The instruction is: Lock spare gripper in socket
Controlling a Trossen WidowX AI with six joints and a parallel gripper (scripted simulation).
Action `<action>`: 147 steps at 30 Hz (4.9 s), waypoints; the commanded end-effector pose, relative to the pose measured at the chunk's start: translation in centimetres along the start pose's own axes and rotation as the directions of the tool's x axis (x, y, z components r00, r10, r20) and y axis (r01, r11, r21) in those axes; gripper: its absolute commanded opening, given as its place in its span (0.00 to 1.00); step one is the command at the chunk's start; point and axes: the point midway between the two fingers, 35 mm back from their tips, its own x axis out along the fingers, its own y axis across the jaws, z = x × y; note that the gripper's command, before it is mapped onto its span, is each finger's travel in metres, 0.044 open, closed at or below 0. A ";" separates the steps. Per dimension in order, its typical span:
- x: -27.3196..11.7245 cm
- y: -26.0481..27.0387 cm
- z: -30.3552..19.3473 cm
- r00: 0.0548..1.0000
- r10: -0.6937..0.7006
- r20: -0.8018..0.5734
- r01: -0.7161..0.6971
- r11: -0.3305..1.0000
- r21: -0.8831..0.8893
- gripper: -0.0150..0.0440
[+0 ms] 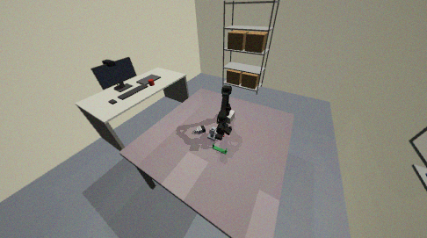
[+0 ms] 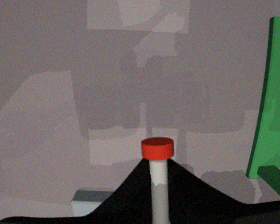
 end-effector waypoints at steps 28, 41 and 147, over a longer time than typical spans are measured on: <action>-1.3 -0.7 1.4 0.983 -0.015 0.181 0.002 0.998 0.070 0.25; -1.6 -0.9 2.3 0.983 -0.009 0.182 -0.004 0.998 0.070 0.25; -5.0 -4.2 8.9 0.983 0.076 0.166 -0.089 0.994 0.068 0.25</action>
